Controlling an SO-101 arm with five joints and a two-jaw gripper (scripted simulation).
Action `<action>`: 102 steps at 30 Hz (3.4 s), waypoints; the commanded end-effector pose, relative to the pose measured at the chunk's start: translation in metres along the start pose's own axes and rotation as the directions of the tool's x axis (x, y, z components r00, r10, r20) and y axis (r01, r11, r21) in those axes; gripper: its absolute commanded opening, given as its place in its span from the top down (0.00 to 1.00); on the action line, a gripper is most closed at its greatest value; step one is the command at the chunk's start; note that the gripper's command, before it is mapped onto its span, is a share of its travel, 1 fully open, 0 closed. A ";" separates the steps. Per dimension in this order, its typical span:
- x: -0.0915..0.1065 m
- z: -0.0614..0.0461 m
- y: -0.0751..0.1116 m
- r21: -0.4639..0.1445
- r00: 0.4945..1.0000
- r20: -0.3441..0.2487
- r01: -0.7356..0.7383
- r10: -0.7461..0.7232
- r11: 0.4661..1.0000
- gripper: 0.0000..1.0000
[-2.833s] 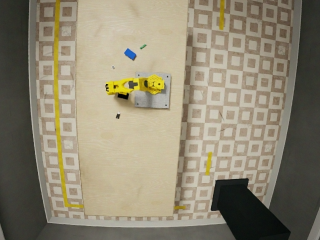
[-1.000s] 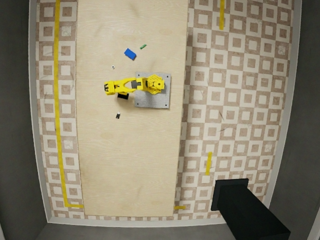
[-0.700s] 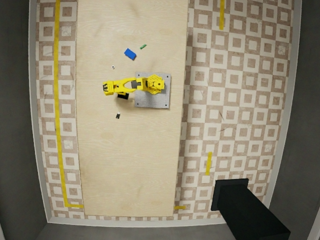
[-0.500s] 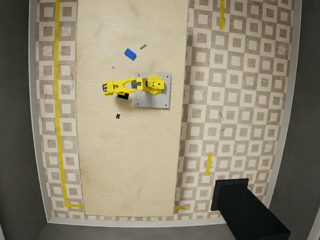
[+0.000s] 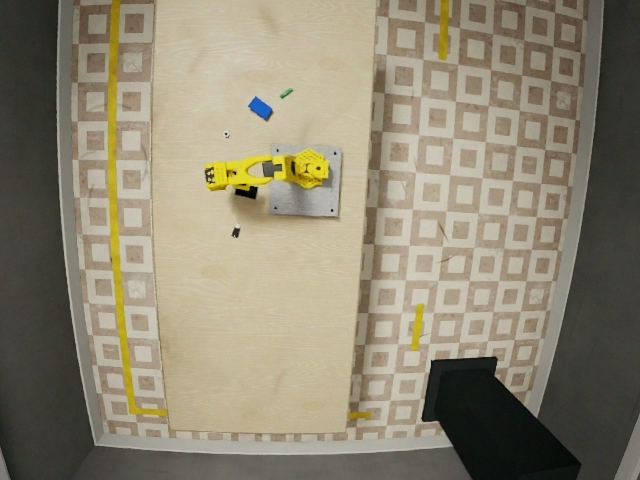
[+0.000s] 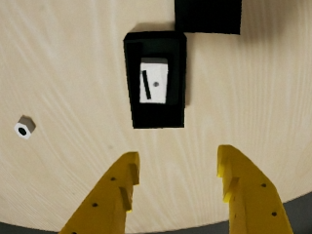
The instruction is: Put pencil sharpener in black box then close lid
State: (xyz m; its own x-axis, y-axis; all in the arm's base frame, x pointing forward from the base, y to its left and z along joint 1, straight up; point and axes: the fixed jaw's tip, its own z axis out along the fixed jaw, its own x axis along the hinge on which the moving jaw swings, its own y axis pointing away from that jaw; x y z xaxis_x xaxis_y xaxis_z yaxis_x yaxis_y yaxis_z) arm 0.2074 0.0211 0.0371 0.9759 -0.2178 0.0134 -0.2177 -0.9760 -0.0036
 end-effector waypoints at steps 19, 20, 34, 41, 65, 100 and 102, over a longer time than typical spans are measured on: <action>-0.005 0.008 0.000 -0.004 1.000 0.015 -0.001 0.001 1.000 0.82; -0.005 0.008 0.000 -0.004 1.000 0.015 -0.001 0.001 1.000 0.82; -0.005 0.008 0.000 -0.004 1.000 0.015 -0.001 0.001 1.000 0.82; -0.005 0.008 0.000 -0.004 1.000 0.015 -0.001 0.001 1.000 0.82; -0.027 0.007 -0.009 -0.004 1.000 0.015 0.001 -0.001 1.000 0.78; -0.064 0.008 -0.016 -0.005 1.000 0.016 0.004 -0.004 1.000 0.72; -0.064 0.008 -0.016 -0.005 1.000 0.016 0.004 -0.004 1.000 0.72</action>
State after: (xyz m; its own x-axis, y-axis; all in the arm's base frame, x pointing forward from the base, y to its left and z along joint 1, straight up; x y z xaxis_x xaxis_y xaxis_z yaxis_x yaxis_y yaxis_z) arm 0.1504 0.0496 0.0279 0.9769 -0.2134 -0.0078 -0.2133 -0.9770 0.0067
